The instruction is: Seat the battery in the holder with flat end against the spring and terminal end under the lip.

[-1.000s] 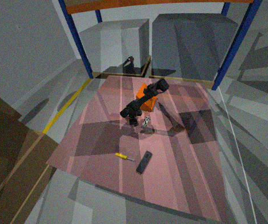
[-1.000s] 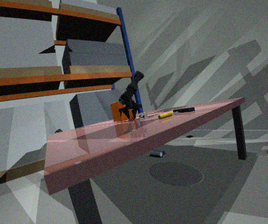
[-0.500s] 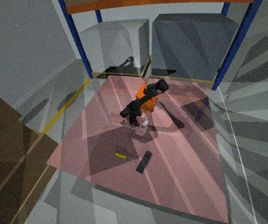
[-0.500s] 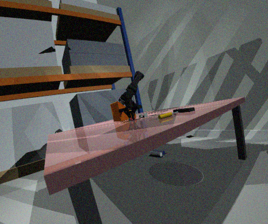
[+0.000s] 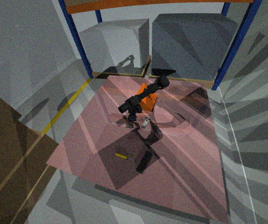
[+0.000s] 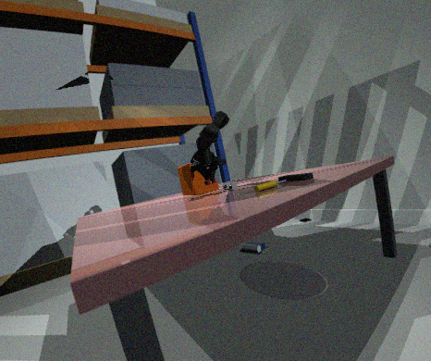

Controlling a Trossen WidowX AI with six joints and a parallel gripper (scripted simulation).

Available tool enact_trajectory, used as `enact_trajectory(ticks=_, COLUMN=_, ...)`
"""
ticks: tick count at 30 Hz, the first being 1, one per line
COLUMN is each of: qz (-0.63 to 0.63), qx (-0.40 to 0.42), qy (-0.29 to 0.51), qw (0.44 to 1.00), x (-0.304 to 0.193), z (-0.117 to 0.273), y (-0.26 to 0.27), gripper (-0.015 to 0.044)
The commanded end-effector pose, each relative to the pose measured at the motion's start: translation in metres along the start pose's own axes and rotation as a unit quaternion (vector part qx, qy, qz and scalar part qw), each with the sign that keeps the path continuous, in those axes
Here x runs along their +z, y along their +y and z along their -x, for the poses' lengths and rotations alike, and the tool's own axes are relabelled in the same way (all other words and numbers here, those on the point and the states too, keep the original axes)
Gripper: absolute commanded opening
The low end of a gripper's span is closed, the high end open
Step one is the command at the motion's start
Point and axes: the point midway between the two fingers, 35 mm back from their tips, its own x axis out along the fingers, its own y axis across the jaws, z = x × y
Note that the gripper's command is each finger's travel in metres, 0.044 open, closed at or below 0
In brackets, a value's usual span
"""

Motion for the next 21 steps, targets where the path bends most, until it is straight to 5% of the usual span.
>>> enact_trajectory(ticks=1, qz=-0.055, qx=0.001, qy=0.004, qw=0.998, x=0.007, z=0.004, y=-0.004, gripper=0.0070)
enact_trajectory(ticks=21, qz=-0.478, qx=-0.001, qy=0.004, qw=0.879, x=0.053, z=0.016, y=-0.020, gripper=0.0070)
